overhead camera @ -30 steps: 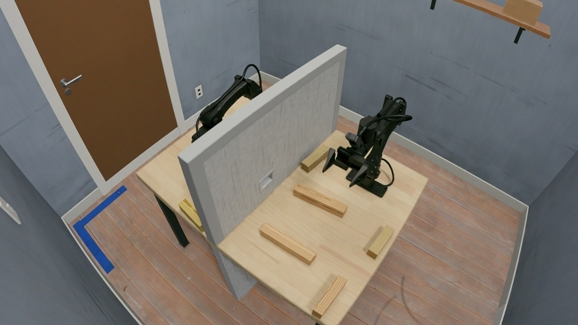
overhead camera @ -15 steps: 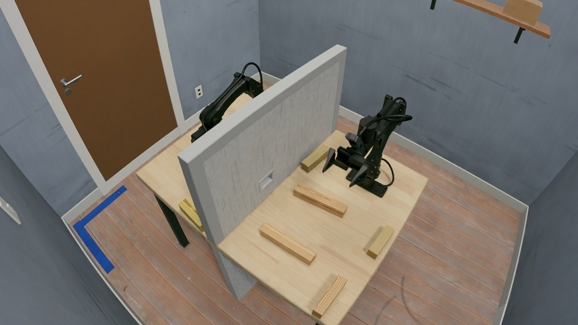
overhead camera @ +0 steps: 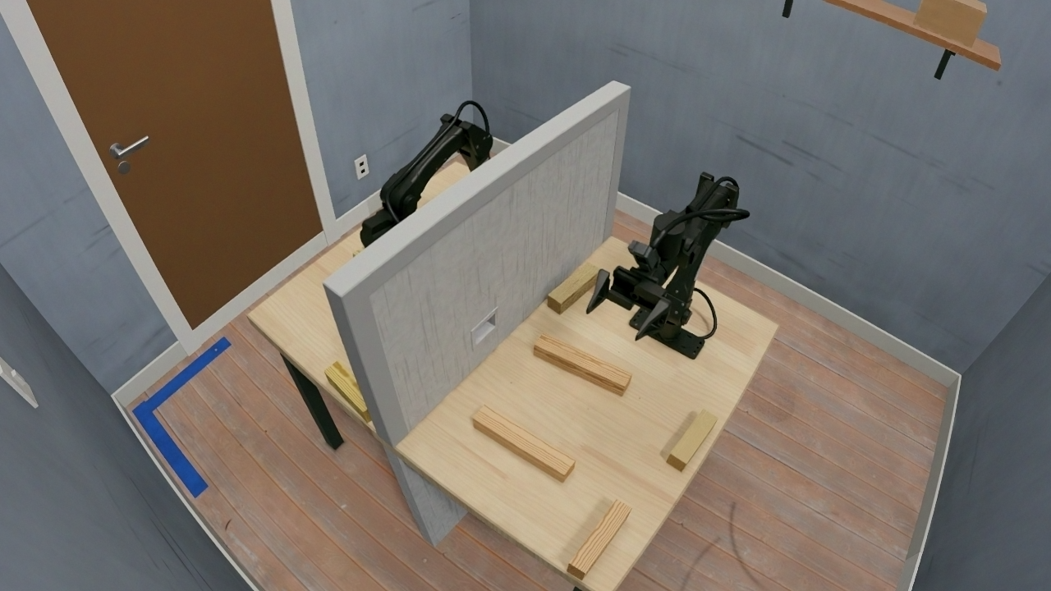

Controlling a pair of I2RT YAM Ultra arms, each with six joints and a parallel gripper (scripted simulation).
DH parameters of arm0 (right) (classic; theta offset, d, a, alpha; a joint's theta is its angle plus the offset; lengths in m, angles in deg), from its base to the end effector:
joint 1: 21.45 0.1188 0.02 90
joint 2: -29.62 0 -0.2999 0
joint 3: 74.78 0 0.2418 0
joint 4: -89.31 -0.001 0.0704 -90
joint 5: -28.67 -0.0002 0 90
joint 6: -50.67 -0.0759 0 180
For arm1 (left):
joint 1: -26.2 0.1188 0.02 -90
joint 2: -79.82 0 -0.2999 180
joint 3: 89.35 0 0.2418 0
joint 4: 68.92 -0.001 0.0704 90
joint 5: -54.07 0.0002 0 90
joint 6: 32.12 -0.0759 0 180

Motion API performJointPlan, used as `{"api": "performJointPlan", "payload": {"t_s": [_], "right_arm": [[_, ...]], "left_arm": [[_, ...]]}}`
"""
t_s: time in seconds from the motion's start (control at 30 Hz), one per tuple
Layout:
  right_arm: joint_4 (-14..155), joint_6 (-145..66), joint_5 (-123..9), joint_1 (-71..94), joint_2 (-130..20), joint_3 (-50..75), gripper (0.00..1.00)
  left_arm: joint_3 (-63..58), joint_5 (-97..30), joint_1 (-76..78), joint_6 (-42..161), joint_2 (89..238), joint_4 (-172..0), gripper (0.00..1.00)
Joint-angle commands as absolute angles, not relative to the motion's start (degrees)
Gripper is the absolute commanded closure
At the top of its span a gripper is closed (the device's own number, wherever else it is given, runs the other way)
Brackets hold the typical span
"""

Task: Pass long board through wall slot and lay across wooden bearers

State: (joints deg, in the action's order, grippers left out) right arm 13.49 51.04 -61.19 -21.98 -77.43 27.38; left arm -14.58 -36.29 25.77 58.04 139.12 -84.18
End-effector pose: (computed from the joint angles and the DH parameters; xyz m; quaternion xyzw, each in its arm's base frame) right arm 0.3723 -0.0023 0.2405 -0.7039 0.7057 -0.0569 0.0577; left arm 0.2462 -0.0004 0.4415 -0.0006 0.7058 -0.0014 0.7084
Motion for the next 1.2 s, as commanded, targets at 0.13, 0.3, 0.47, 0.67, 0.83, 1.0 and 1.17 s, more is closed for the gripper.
{"api": "performJointPlan", "payload": {"t_s": [0.13,0.3,0.47,0.67,0.83,1.0,1.17], "right_arm": [[27.49,50.44,-60.62,-21.94,-64.23,18.25,1.00],[37.67,50.46,-60.60,-22.62,-53.61,6.90,1.00],[46.83,50.56,-60.48,-22.77,-41.90,-4.73,1.00],[56.46,50.43,-60.25,-21.50,-39.62,-13.17,1.00],[71.97,50.51,-60.20,-21.81,-42.79,-17.80,1.00],[81.13,50.41,-60.12,-21.37,-47.52,-21.15,1.00],[86.78,50.39,-60.17,-21.84,-50.48,-22.26,1.00]], "left_arm": [[-12.32,-36.76,25.99,58.64,137.01,-84.79,0.00],[-12.32,-36.76,25.99,58.64,137.01,-84.79,0.00],[-12.32,-36.76,25.99,58.64,137.01,-84.79,0.00],[-12.32,-36.76,25.99,58.64,137.01,-84.79,0.00],[-12.32,-36.76,25.99,58.64,137.01,-84.79,0.00],[-12.32,-36.76,25.99,58.64,137.01,-84.79,0.00],[-12.32,-36.76,25.99,58.64,137.01,-84.79,0.00]]}}
